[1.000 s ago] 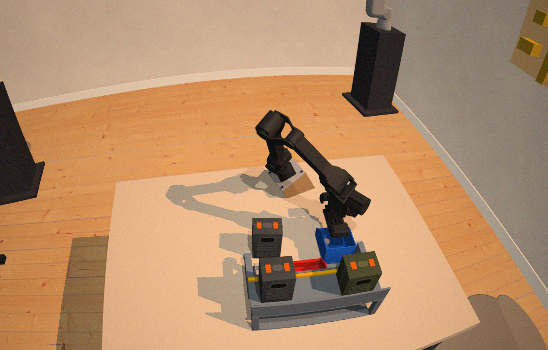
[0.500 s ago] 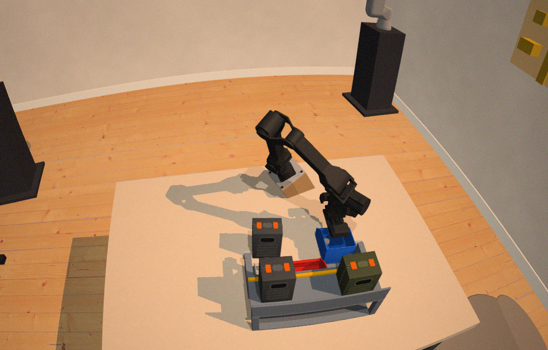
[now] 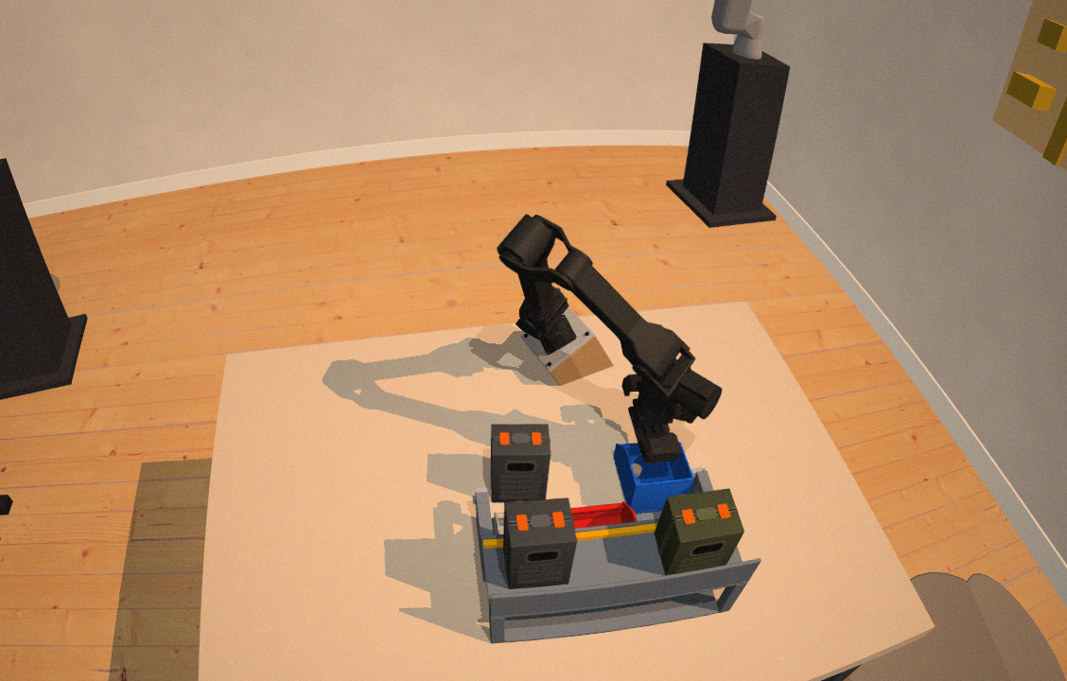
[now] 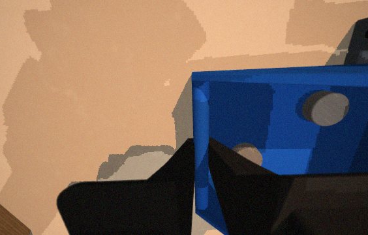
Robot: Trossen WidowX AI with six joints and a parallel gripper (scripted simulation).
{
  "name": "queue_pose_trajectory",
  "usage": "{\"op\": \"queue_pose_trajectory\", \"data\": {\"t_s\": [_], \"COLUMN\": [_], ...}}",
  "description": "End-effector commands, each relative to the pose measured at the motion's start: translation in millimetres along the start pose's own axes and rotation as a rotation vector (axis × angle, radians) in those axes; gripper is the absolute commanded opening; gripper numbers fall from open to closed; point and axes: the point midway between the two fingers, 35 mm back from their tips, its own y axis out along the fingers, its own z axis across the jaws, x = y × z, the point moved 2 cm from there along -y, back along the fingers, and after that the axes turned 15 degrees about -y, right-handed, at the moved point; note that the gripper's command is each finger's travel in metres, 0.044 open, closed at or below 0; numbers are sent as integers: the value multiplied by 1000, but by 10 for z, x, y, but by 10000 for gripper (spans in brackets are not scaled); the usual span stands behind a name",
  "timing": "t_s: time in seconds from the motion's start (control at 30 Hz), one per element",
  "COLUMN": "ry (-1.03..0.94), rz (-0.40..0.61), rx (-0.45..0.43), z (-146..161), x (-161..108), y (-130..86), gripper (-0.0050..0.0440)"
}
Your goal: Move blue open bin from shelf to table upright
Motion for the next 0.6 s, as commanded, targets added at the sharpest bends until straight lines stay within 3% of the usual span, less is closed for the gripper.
{"op": "queue_pose_trajectory", "data": {"t_s": [0.0,0.4,0.43,0.57], "ry": [2,2,7,7], "rz": [-9,-9,-6,-6], "rx": [-3,-3,-13,-13], "z": [-12,-12,-30,-30], "x": [-3,-3,-4,-4], "y": [-20,-20,-35,-35], "gripper": [0,0,150,150]}}
